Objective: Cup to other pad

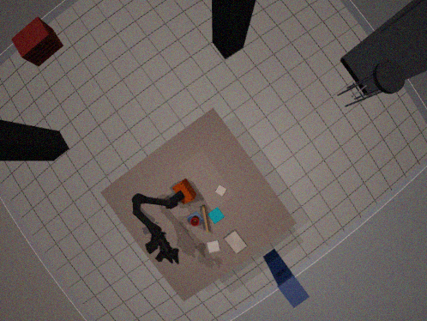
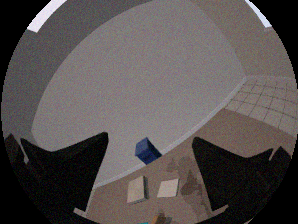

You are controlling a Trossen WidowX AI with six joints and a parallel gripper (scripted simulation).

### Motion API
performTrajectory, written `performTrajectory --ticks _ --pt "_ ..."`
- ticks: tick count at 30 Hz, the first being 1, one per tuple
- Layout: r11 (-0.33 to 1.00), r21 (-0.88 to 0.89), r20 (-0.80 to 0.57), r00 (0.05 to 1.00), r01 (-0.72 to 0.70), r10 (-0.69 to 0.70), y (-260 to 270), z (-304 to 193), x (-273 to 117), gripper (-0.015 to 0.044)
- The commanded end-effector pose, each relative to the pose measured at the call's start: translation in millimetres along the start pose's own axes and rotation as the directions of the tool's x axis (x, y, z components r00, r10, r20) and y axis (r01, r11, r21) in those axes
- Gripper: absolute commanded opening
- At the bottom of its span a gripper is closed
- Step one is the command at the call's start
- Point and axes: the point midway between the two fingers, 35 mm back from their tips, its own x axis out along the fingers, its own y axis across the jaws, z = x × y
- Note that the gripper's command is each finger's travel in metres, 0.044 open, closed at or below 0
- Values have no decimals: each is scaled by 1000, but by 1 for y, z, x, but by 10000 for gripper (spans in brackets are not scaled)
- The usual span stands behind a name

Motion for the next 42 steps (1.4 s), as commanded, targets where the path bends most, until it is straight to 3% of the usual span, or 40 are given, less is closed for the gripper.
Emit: performTrajectory --ticks 1,3,7,10,12,15,19,22,42 --pt "1000 -10 -18 1000 4 -4 0 -4 2 374" --pt "995 -96 -161 986 18 -33 0 -39 11 321" --pt "937 -341 -506 854 -73 -117 0 -128 15 216" --pt "821 -494 -726 655 -286 -209 -2 -193 -4 148" --pt "701 -529 -823 491 -478 -286 -5 -229 -25 148" --pt "468 -436 -874 238 -769 -424 -13 -266 -62 148" --pt "137 -76 -784 -26 -988 -620 -27 -285 -107 148" --pt "87 0 -756 -57 -996 -652 -28 -287 -107 148" --pt "85 3 -756 -58 -996 -652 -38 -301 -106 148"
